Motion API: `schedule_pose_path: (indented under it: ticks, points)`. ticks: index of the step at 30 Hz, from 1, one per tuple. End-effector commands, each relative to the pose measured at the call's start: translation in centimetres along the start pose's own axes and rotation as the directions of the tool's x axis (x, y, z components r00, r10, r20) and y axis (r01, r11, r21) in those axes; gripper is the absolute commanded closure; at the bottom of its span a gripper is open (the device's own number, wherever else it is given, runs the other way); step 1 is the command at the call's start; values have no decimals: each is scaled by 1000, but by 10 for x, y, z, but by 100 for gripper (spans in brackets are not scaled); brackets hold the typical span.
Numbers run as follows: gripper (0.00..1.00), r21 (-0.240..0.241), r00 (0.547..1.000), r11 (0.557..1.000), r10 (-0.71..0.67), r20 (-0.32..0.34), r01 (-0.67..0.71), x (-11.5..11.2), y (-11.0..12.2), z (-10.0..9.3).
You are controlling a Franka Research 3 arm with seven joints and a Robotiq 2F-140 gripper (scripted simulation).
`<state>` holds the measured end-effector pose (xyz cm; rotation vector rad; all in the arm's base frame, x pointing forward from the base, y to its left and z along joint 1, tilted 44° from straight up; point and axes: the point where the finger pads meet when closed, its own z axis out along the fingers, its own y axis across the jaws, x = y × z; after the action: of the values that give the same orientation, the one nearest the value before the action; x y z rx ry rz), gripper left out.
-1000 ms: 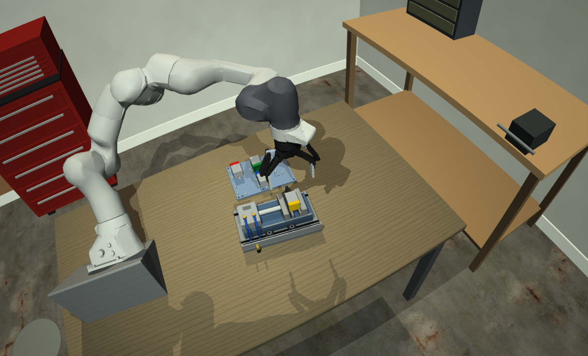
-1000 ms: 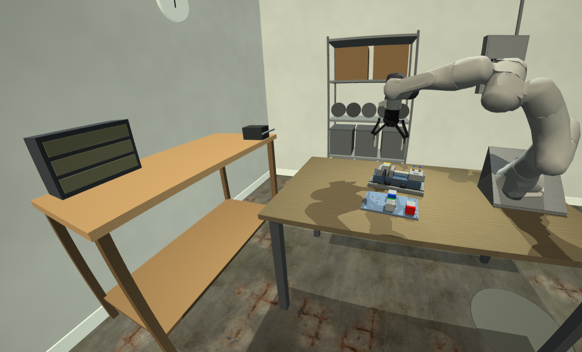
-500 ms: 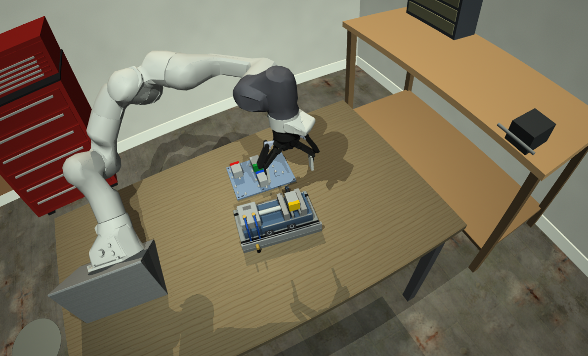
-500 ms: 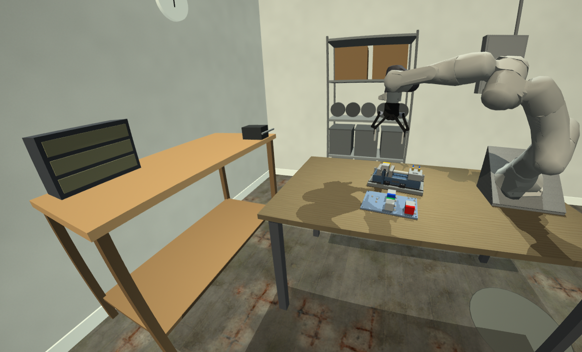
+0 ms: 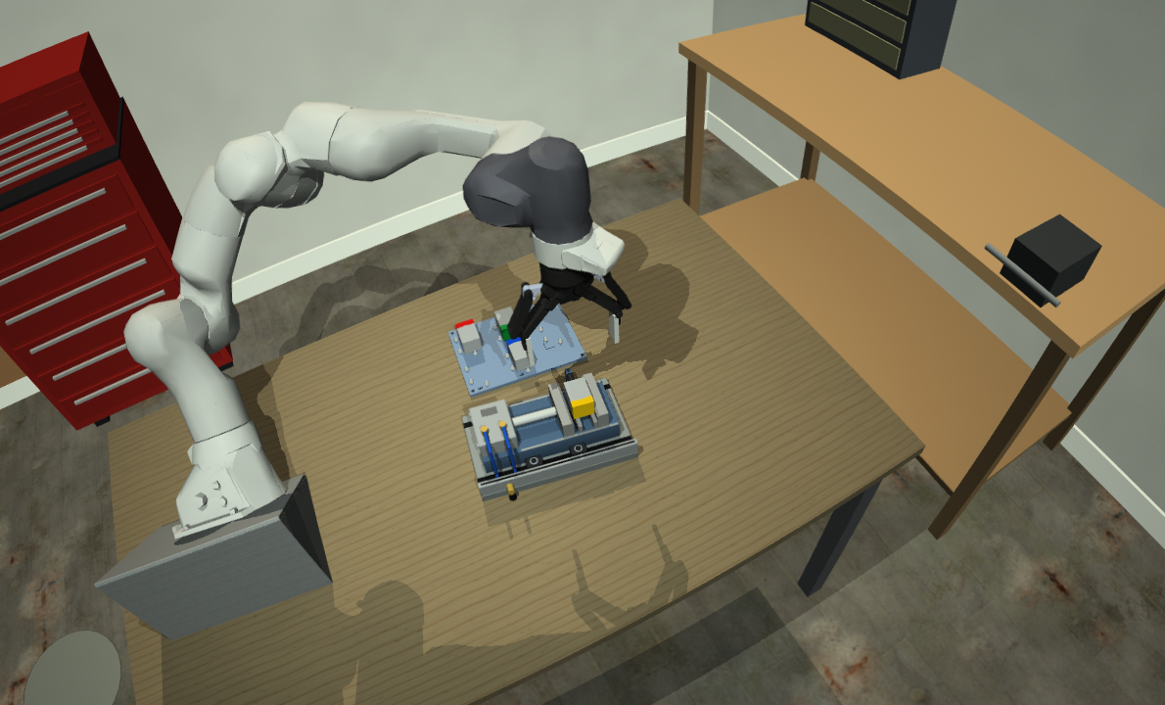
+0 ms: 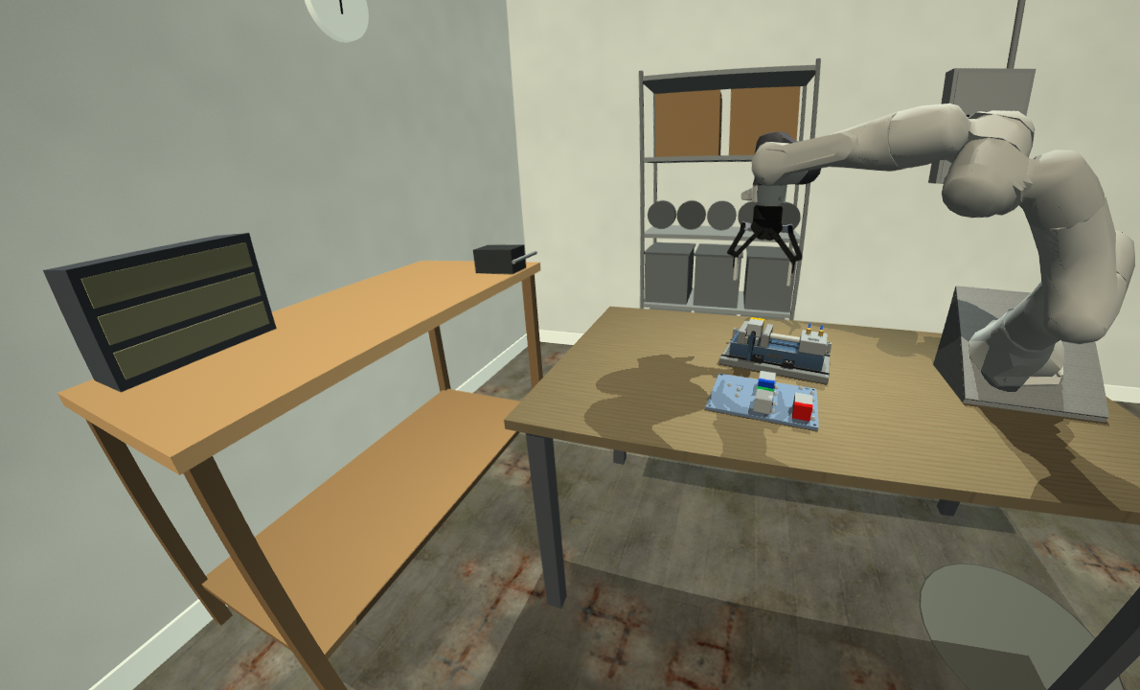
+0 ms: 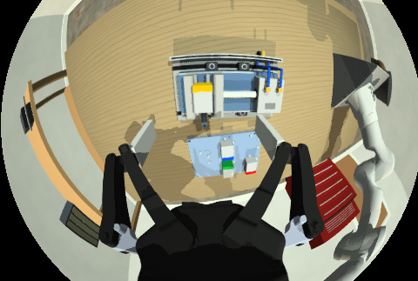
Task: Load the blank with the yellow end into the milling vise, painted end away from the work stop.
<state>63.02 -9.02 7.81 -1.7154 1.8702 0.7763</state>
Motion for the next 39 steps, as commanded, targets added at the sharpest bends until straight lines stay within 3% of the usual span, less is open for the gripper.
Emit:
schedule_pose_path:
  ticks: [1, 39]
  points:
    - [0, 3, 1000, 1000, 3, 1, -3, 0, -1, 1]
    - [0, 3, 1000, 1000, 3, 1, -3, 0, -2, 10]
